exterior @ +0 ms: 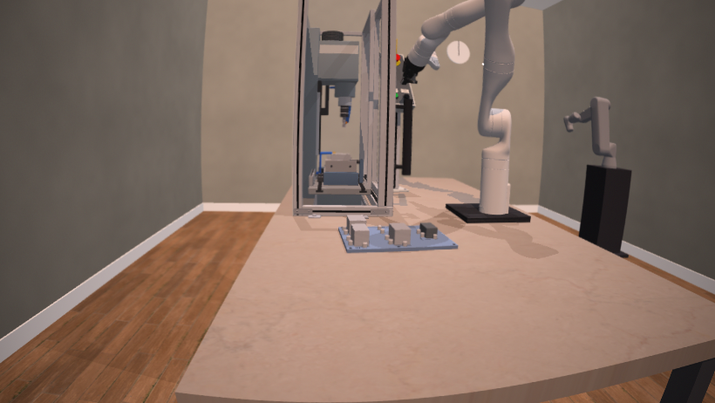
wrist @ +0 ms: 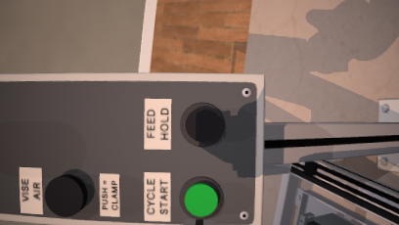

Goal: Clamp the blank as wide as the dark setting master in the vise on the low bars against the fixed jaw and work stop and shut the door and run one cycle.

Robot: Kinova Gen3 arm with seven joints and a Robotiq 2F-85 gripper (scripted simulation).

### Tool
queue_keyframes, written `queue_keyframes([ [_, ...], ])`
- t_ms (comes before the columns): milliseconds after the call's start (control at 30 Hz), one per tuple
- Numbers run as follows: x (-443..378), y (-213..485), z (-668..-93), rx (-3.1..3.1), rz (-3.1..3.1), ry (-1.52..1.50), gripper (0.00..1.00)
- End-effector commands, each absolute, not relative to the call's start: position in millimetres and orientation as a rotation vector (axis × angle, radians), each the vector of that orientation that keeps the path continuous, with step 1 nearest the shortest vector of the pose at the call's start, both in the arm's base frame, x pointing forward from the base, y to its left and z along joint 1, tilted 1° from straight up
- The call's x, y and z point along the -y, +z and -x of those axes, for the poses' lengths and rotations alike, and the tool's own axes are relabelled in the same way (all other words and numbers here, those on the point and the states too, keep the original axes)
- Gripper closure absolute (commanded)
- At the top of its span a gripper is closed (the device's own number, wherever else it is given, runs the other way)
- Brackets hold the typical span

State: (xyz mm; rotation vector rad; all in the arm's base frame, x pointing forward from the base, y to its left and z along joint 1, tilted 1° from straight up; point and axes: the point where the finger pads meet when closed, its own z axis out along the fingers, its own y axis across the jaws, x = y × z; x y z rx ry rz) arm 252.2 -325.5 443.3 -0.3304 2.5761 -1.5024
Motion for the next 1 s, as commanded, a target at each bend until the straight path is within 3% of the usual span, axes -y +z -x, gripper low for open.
queue_keyframes([
  [0, 325.7, 443.9, -252.3, -2.575, 0.330, -1.504, 0.90],
  [967, 349.2, 430.1, -258.8, -2.575, 0.330, -1.504, 0.90],
])
